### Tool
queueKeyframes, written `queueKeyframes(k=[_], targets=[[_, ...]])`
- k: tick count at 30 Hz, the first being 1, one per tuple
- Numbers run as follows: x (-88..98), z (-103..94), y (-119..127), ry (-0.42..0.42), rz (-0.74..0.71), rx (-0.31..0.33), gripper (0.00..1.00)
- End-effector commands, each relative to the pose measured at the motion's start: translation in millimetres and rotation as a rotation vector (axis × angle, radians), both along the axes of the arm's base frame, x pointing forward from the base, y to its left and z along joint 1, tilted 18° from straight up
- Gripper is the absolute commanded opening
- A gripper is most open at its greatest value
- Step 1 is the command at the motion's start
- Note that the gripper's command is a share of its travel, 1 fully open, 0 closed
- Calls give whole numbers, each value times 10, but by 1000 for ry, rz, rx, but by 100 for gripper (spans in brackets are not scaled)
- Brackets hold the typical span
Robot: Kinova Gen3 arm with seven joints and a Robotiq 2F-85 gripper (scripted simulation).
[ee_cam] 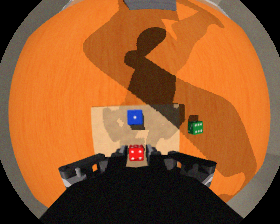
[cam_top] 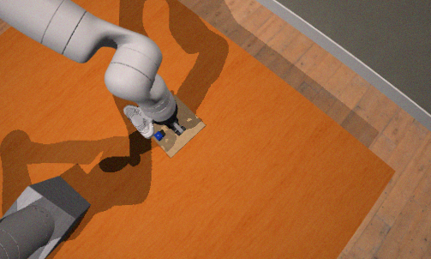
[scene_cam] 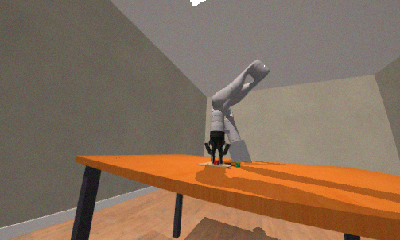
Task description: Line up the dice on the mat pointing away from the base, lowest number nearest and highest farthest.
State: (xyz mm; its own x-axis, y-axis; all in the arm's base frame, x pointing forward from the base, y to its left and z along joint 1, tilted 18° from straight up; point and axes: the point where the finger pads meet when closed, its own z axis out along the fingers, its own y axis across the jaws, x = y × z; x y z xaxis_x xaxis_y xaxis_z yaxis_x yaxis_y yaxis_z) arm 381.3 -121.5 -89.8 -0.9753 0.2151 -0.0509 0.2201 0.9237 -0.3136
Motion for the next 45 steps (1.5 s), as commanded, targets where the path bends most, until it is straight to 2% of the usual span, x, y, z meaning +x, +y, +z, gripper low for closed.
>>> queueKeyframes(k=[1,16,21,23,36,45], targets=[[5,5,3,-1,0,0,35],[6,36,13,-1,0,0,35],[9,187,64,-1,0,0,35],[9,187,64,-1,0,0,35],[21,784,263,-1,0,0,35],[23,858,288,-1,0,0,35]])
